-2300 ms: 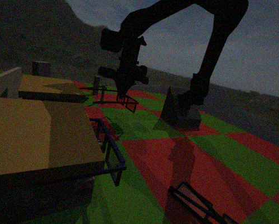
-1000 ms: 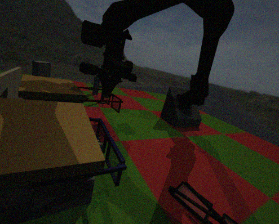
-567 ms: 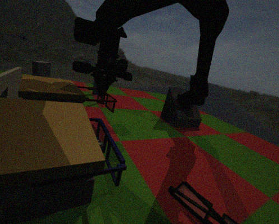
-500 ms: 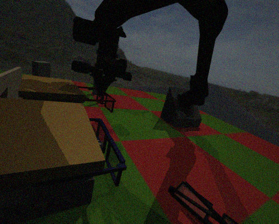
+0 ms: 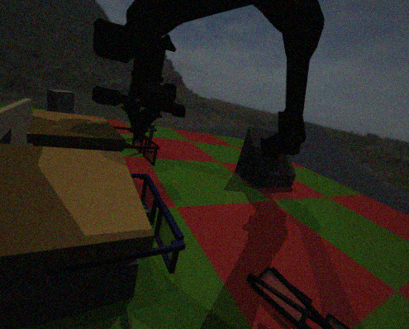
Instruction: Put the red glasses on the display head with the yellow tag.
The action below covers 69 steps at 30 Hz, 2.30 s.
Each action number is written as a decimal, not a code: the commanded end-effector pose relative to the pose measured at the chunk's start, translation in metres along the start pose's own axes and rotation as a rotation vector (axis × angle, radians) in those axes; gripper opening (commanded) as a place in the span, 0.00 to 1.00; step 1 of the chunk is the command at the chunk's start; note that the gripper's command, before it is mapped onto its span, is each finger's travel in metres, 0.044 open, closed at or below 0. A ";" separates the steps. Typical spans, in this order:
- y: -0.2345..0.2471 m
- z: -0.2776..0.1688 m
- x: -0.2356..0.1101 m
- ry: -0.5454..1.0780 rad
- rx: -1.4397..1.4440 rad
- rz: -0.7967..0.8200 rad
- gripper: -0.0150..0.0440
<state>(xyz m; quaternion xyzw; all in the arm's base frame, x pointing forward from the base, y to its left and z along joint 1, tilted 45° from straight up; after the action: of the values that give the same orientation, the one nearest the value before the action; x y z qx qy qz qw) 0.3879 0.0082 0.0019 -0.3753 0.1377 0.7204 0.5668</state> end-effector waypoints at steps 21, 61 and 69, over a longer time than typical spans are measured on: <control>-0.030 -0.004 0.004 -0.007 0.005 0.002 0.25; -0.031 -0.004 0.008 -0.007 0.005 0.002 0.25; -0.031 -0.004 0.008 -0.007 0.005 0.002 0.25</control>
<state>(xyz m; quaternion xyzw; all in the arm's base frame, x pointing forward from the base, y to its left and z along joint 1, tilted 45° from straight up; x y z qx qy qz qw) 0.4181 0.0201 0.0021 -0.3749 0.1365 0.7216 0.5657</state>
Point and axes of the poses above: the point midway between the two fingers, 35 mm back from their tips, its own x axis out along the fingers, its own y axis across the jaws, z = x × y, the point moved 2 cm from there along -x, back along the fingers, and after that the axes turned 7 degrees about -x, right-handed, at the moved point
